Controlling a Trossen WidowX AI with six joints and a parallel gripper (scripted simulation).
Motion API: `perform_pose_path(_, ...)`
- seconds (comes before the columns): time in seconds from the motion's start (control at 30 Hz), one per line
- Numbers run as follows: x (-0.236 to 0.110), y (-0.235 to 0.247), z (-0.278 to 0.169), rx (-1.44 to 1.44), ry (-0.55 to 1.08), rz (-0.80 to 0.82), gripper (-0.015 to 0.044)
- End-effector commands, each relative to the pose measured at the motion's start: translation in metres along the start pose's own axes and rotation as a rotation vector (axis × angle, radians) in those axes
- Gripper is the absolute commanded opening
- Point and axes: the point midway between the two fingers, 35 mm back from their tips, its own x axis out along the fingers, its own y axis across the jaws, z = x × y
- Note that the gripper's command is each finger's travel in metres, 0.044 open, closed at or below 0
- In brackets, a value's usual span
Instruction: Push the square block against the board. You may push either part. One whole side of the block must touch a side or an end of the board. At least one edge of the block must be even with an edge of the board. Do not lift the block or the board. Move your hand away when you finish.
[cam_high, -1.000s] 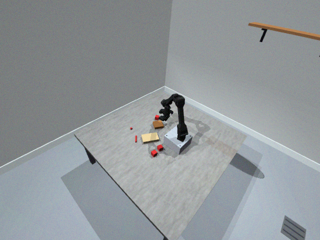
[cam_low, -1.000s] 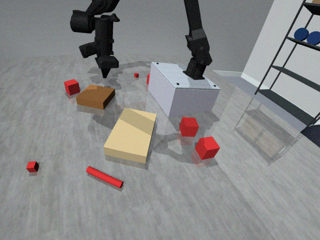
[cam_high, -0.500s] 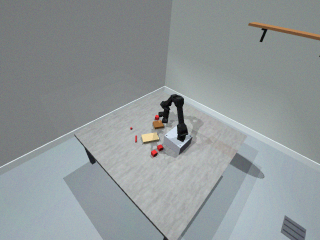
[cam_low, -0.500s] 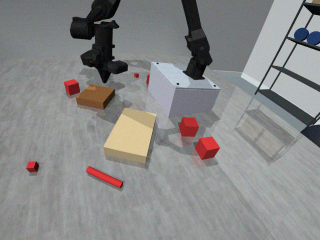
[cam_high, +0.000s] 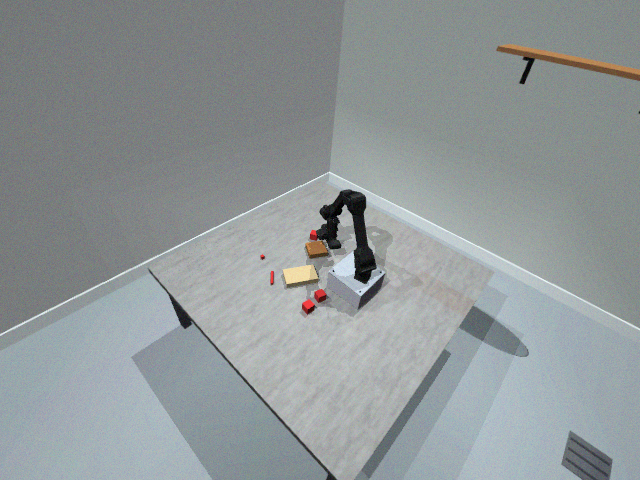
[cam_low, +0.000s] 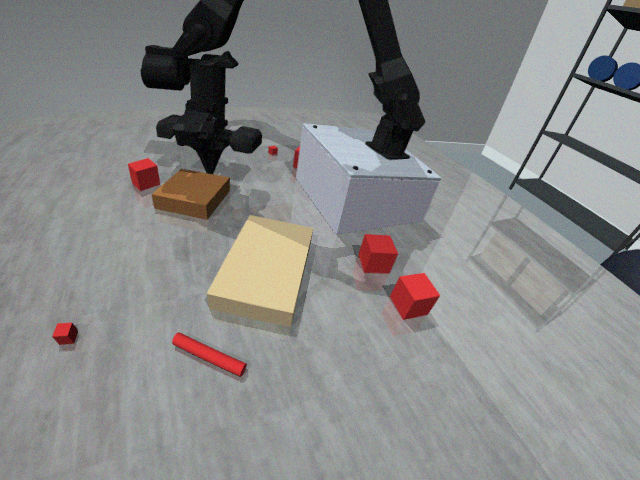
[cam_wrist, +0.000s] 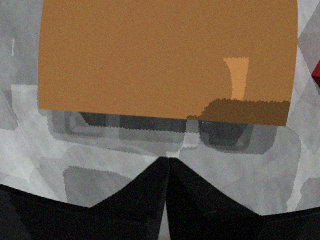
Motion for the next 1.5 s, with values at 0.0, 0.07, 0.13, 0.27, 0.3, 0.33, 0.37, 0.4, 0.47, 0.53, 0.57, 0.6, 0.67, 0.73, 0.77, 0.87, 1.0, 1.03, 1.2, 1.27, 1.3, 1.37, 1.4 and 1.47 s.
perform_pose_path(0.0,0.005,0.003,0.000,-0.024,-0.001,0.014,0.0000)
perform_pose_path(0.07,0.005,0.003,0.001,-0.024,-0.001,0.014,0.0000)
perform_pose_path(0.13,0.005,0.003,0.003,-0.024,-0.001,0.013,0.0000)
perform_pose_path(0.27,0.005,0.002,0.009,-0.024,-0.002,0.013,0.0000)
perform_pose_path(0.3,0.005,0.002,0.010,-0.024,-0.002,0.013,0.0000)
perform_pose_path(0.33,0.005,0.002,0.012,-0.024,-0.002,0.013,0.0000)
perform_pose_path(0.37,0.005,0.001,0.013,-0.024,-0.002,0.013,0.0000)
perform_pose_path(0.4,0.005,0.001,0.015,-0.024,-0.002,0.013,0.0000)
perform_pose_path(0.47,0.005,0.001,0.018,-0.024,-0.002,0.013,0.0000)
perform_pose_path(0.53,0.004,0.001,0.021,-0.024,-0.003,0.013,0.0000)
perform_pose_path(0.57,0.004,0.000,0.023,-0.024,-0.003,0.013,0.0000)
perform_pose_path(0.6,0.004,0.000,0.024,-0.024,-0.003,0.013,0.0000)
perform_pose_path(0.67,0.004,0.000,0.028,-0.024,-0.003,0.013,0.0000)
perform_pose_path(0.73,0.004,0.000,0.031,-0.024,-0.003,0.013,0.0000)
perform_pose_path(0.77,0.004,0.000,0.032,-0.024,-0.004,0.012,0.0000)
perform_pose_path(0.87,0.004,-0.001,0.037,-0.024,-0.004,0.012,0.0000)
perform_pose_path(1.0,0.004,-0.001,0.044,-0.024,-0.005,0.012,0.0000)
perform_pose_path(1.03,0.004,-0.001,0.045,-0.024,-0.005,0.012,0.0000)
perform_pose_path(1.2,0.004,-0.001,0.053,-0.024,-0.005,0.012,0.0000)
perform_pose_path(1.27,0.004,-0.001,0.057,-0.024,-0.006,0.012,0.0000)
perform_pose_path(1.3,0.004,-0.001,0.058,-0.024,-0.006,0.012,0.0000)
perform_pose_path(1.37,0.004,-0.001,0.062,-0.024,-0.006,0.012,0.0000)
perform_pose_path(1.4,0.004,0.000,0.063,-0.024,-0.006,0.012,0.0000)
perform_pose_path(1.47,0.004,0.000,0.067,-0.024,-0.007,0.012,0.0000)
